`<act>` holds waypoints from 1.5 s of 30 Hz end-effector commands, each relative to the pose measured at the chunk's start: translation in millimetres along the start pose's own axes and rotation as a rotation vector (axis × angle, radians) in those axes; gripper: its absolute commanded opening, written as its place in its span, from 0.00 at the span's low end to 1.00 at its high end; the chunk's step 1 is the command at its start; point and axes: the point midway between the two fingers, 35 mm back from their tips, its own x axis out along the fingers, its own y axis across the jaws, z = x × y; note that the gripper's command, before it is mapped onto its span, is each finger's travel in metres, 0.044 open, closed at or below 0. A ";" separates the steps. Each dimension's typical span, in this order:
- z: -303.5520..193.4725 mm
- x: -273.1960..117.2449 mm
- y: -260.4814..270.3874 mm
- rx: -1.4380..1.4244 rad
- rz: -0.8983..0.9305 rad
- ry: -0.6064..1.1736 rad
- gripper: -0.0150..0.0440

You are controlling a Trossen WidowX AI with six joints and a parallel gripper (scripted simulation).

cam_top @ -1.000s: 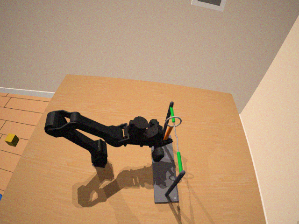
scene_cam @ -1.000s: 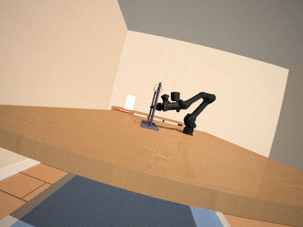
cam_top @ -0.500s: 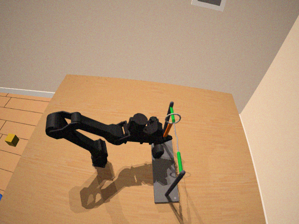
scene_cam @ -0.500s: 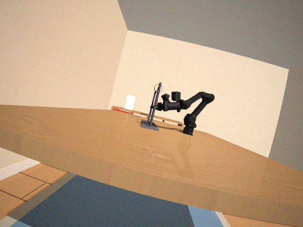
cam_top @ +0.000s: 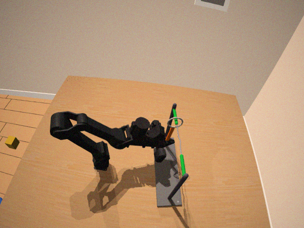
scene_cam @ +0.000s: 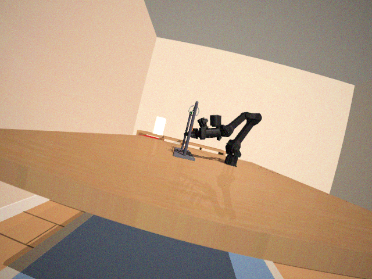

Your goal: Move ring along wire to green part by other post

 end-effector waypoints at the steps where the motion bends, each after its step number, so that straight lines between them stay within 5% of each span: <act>1: -5.7 1.6 -0.6 0.004 -0.004 0.003 0.00; 23: -5.9 1.7 -0.6 0.004 -0.004 0.003 0.00; 35: -5.6 0.7 0.1 0.001 0.000 0.003 0.53; 45: -3.2 -14.1 0.6 0.002 -0.001 0.004 0.53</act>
